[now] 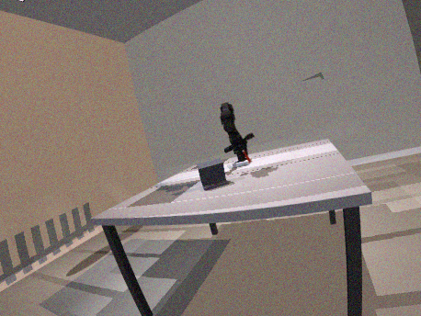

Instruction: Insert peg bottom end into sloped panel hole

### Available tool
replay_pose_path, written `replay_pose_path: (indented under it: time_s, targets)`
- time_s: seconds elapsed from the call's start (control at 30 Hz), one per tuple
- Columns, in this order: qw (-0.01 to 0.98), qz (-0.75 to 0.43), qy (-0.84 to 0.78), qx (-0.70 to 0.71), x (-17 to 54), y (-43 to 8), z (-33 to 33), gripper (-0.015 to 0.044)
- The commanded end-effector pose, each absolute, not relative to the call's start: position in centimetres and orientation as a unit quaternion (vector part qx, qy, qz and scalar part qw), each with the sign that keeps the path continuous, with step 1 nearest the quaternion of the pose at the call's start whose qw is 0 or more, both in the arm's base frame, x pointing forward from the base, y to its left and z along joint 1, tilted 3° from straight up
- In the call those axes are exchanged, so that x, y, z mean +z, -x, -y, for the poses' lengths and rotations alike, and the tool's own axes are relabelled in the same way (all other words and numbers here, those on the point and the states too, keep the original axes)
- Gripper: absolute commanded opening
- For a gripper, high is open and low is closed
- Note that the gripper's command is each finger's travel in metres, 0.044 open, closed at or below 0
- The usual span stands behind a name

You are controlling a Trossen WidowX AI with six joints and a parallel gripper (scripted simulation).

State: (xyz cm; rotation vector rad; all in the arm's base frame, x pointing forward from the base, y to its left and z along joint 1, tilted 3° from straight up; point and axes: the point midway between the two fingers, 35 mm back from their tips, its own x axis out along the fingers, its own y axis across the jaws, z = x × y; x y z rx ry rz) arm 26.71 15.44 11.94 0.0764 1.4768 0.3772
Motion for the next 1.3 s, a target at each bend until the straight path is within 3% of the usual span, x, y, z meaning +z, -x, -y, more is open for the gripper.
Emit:
replay_pose_path:
  time_s: [0.0,1.27]
  targets:
    - [0.723,-0.666,-0.038,0.182,11.8,-26.9,-15.2,0.0]
    - [0.745,-0.614,-0.061,0.252,11.5,-29.5,-12.2,0.0]
